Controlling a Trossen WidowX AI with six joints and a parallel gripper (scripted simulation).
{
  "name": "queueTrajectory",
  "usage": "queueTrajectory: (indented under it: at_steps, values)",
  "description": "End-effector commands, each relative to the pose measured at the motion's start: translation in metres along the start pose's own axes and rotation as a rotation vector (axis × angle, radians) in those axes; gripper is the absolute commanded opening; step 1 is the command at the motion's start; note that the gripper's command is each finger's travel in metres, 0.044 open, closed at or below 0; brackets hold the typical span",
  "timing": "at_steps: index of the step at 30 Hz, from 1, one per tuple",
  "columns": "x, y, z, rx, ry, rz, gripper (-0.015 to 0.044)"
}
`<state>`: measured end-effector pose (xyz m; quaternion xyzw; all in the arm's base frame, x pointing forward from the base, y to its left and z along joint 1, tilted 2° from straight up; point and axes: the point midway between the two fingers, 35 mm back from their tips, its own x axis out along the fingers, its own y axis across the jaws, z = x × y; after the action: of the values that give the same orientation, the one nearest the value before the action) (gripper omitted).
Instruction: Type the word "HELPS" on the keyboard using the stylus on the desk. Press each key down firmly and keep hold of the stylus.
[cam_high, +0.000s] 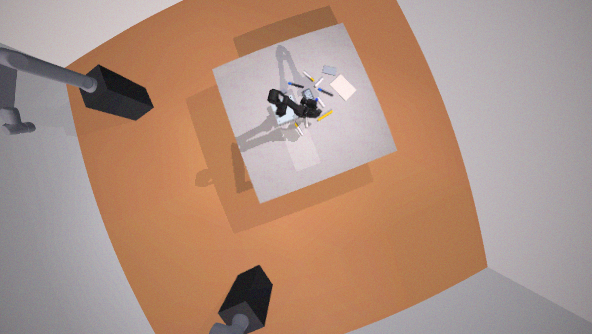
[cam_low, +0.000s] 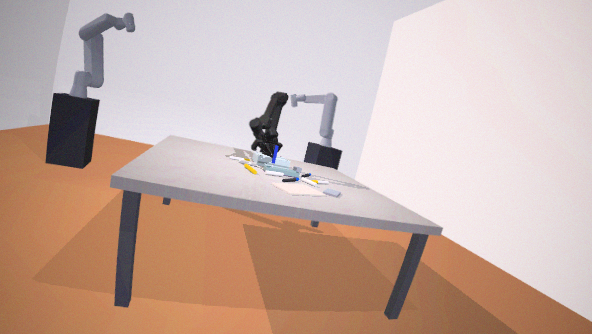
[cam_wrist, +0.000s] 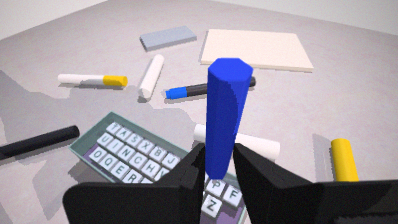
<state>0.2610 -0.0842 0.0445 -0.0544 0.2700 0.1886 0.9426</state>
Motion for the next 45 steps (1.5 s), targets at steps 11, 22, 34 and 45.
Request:
queueTrajectory:
  at_steps: [11,22,34,45]
  values:
    - [-0.011,0.0,0.019,-0.011,-0.005,-0.003,0.0078]
    - [0.002,0.016,0.025,-0.017,0.018,0.004,0.0]
    - [0.02,0.049,0.037,-0.021,0.03,0.004,0.0]
    - [0.031,0.08,0.048,-0.011,0.001,0.001,0.0]
